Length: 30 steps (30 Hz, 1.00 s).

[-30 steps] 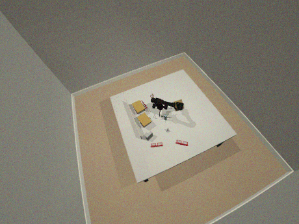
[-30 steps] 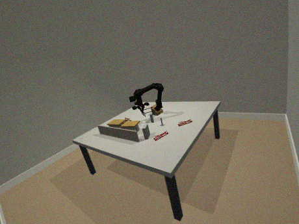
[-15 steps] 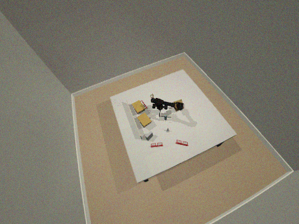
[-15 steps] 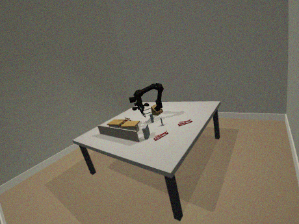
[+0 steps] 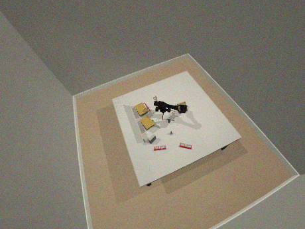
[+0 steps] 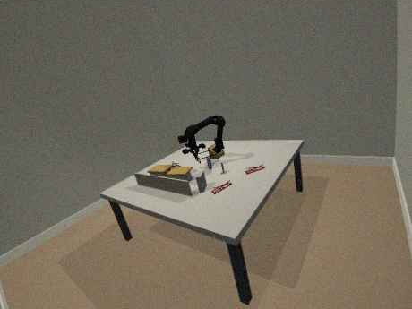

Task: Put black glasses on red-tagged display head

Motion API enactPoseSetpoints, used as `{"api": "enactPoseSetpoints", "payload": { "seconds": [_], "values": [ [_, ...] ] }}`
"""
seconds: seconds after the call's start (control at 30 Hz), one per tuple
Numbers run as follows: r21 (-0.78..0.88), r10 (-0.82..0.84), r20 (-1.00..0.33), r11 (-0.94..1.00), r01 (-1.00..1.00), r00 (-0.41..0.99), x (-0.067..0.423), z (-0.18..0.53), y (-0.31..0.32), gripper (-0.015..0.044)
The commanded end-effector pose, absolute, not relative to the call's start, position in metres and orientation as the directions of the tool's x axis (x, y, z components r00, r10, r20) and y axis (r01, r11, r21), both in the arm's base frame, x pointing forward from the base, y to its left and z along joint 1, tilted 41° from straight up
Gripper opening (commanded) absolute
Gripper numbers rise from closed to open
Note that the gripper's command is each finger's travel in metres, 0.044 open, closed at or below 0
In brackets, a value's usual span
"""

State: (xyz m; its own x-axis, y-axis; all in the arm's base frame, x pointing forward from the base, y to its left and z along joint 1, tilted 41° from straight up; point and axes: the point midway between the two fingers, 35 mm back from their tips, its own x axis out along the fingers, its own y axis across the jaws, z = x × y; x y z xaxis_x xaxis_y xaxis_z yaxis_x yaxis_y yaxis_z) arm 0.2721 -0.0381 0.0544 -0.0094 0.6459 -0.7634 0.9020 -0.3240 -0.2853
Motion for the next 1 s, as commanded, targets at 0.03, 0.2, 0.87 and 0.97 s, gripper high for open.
{"api": "enactPoseSetpoints", "payload": {
  "seconds": [0.03,0.2,0.87,0.97],
  "values": [
    [-0.292,0.651,-0.759,-0.325,0.9,-0.011,0.272,0.05,-0.033,0.0],
    [-0.292,0.651,-0.759,-0.325,0.9,-0.011,0.272,0.046,-0.03,0.0],
    [-0.291,0.651,-0.759,-0.325,0.9,-0.011,0.272,0.033,-0.019,0.0],
    [-0.291,0.651,-0.759,-0.325,0.9,-0.01,0.272,0.031,-0.017,0.0]
  ]
}}
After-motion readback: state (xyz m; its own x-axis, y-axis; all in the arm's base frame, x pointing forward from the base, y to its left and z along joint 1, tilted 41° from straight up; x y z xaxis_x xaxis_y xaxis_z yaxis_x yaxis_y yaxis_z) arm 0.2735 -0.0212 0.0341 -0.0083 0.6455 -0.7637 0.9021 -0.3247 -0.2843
